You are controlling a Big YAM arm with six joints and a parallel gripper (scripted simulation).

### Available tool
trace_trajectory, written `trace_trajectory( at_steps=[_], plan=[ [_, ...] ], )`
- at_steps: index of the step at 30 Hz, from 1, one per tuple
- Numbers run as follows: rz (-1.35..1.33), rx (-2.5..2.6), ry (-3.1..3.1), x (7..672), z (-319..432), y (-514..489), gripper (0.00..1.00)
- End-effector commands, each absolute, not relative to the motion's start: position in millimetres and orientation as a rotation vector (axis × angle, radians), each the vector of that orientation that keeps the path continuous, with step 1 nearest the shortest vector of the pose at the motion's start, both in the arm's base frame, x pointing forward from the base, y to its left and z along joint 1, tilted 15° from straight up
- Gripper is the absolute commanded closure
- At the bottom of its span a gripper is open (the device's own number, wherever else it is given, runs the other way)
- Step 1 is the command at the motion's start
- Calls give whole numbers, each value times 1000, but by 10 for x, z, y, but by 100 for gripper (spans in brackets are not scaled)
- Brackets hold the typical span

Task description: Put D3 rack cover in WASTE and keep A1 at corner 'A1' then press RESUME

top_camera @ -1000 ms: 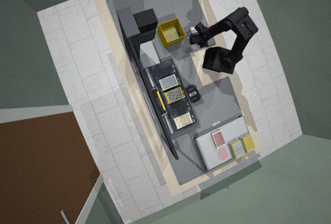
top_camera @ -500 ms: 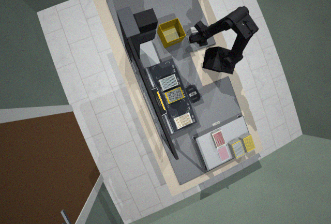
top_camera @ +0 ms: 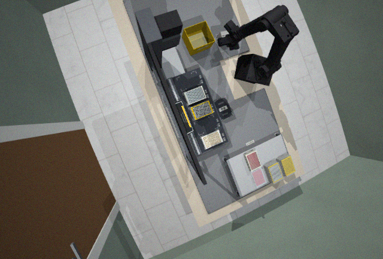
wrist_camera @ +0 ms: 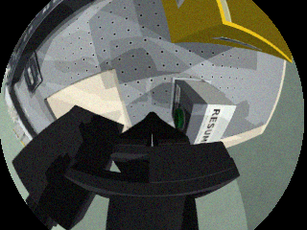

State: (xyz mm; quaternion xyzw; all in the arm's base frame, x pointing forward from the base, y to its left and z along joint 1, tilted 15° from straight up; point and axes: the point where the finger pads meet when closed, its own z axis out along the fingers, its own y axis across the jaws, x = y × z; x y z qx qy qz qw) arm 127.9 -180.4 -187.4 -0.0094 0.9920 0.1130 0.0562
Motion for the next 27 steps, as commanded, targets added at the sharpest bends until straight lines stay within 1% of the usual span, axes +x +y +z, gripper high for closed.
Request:
trace_trajectory(
  at_steps=[1,27],
  plan=[
    [353,-47,3011,1271,-1925,-1913,100],
    [352,-54,3010,1287,-1951,-2022,100]
  ],
)
